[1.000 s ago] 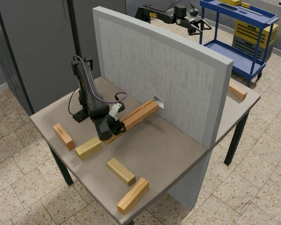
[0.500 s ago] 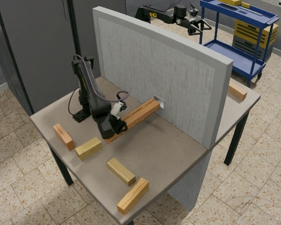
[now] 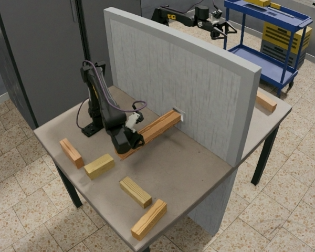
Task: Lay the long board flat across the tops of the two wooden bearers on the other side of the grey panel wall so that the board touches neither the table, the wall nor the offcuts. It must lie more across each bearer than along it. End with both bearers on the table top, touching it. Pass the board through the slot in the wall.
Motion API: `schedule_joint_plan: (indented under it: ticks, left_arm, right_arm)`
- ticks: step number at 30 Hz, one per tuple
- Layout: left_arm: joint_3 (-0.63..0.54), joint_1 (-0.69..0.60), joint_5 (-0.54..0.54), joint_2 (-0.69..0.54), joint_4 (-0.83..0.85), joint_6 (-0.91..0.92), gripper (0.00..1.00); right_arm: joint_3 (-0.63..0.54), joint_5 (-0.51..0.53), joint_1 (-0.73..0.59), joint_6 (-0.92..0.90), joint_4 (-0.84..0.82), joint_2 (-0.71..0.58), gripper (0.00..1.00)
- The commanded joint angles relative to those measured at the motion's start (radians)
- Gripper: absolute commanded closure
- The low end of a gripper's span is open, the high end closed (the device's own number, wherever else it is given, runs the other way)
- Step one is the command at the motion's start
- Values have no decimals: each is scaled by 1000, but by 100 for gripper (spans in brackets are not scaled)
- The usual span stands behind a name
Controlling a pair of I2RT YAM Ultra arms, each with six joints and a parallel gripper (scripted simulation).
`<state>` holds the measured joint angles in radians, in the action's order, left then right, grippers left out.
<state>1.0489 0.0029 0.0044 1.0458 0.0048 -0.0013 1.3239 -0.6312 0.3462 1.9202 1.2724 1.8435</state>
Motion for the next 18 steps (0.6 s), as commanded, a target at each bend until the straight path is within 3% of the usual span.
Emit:
schedule_joint_plan:
  ticks: [1, 18]
  left_arm:
    - [5, -4, -8, -21, 25, -2, 0]
    - [5, -4, -8, -21, 25, -2, 0]
  right_arm:
    - [8, -85, -17, -23, 18, -51, 100]
    - [-35, -91, -49, -61, -20, -72, 100]
